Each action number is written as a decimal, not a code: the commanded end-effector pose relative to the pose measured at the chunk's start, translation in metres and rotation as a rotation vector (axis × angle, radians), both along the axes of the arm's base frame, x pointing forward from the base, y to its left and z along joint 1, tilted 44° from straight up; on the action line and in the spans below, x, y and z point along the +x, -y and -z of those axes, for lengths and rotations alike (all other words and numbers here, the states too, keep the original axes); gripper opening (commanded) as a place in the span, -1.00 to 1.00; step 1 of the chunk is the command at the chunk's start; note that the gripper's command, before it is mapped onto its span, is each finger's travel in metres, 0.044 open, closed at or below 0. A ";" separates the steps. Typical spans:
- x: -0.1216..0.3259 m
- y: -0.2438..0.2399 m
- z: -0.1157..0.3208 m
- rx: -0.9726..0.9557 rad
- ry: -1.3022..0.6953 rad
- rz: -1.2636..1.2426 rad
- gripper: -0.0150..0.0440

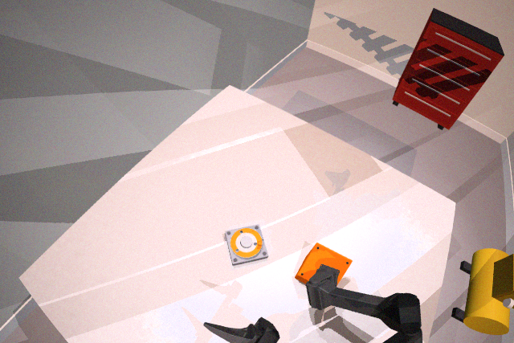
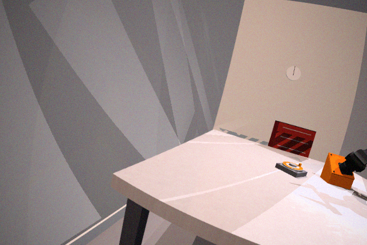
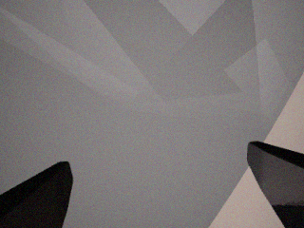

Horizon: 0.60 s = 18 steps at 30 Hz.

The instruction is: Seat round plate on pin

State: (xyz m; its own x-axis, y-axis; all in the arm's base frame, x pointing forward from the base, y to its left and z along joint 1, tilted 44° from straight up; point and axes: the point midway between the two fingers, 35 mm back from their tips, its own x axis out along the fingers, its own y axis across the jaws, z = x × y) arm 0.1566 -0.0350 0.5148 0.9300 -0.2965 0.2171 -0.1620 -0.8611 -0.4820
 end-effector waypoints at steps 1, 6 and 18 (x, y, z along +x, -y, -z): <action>0.004 -0.002 0.002 0.004 -0.007 -0.005 0.78; 0.077 -0.033 0.060 0.145 -0.195 -0.084 0.33; 0.156 -0.020 0.200 0.564 -0.574 -0.013 -0.49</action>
State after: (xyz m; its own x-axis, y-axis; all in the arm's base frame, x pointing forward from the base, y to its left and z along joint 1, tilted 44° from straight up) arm 0.3018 -0.0111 0.3481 0.9010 -0.2267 -0.3699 -0.4276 -0.6078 -0.6691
